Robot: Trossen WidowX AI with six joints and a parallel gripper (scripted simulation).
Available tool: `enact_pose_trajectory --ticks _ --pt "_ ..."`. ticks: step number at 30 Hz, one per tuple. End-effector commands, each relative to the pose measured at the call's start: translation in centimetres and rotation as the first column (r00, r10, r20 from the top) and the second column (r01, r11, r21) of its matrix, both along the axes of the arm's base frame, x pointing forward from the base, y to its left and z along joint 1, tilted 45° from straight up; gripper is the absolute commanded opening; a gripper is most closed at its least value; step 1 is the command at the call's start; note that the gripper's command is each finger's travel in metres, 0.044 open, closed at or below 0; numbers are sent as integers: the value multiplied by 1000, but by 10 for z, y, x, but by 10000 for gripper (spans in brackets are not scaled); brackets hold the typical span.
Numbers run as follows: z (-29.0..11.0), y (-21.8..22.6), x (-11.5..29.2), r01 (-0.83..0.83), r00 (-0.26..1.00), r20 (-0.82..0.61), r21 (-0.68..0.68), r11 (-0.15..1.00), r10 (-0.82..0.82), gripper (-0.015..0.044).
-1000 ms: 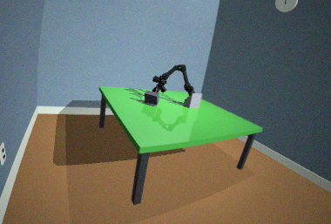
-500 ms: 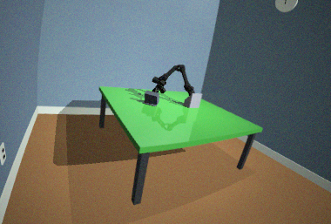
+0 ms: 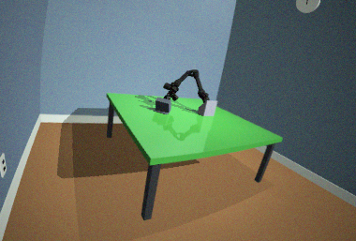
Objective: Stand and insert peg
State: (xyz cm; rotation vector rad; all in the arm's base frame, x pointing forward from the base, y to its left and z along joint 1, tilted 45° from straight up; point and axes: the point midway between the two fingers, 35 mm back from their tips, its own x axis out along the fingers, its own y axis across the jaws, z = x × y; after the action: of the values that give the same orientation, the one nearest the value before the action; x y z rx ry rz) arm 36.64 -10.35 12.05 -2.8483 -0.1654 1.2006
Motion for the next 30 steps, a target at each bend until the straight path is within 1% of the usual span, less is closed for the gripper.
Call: enact_pose_trajectory --ticks 1,30 --pt "0 0 0 -1 1000 -1 0 1000 1 0" --pt "-13 1 10 -1 1000 -1 1 1000 1 0"
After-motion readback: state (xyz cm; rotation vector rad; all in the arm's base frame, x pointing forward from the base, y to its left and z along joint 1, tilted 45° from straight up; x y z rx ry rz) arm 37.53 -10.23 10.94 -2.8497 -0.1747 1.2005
